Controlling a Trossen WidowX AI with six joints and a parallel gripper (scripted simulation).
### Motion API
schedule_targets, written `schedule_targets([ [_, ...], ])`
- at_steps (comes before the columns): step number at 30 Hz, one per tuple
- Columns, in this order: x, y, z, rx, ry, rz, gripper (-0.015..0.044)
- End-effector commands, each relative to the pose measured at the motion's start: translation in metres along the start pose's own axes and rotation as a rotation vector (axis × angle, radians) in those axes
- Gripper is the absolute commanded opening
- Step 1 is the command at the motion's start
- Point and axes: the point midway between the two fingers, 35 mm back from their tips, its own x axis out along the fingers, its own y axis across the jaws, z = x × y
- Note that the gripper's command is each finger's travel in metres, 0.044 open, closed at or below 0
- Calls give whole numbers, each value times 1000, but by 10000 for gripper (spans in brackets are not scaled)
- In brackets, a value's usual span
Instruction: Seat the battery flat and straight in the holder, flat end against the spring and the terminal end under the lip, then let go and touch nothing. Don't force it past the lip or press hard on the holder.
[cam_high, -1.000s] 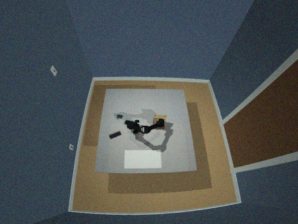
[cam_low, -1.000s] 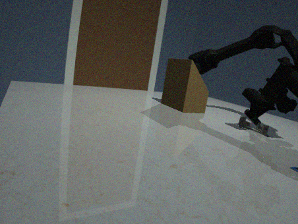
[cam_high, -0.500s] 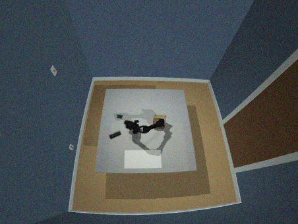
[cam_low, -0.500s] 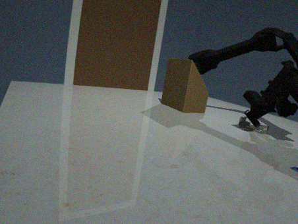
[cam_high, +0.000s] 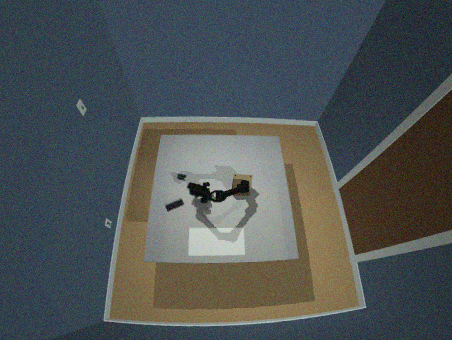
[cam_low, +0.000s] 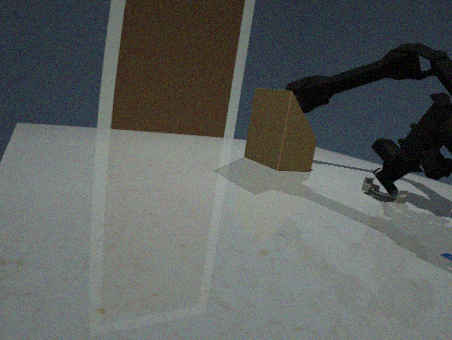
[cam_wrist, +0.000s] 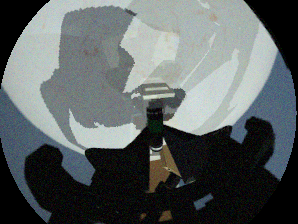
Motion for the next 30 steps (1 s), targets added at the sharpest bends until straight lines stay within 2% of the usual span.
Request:
schedule_targets([
  [1, 1, -2, 3, -2, 6, -2, 64],
  [30, -2, -3, 13, 2, -24, -10, 64],
])
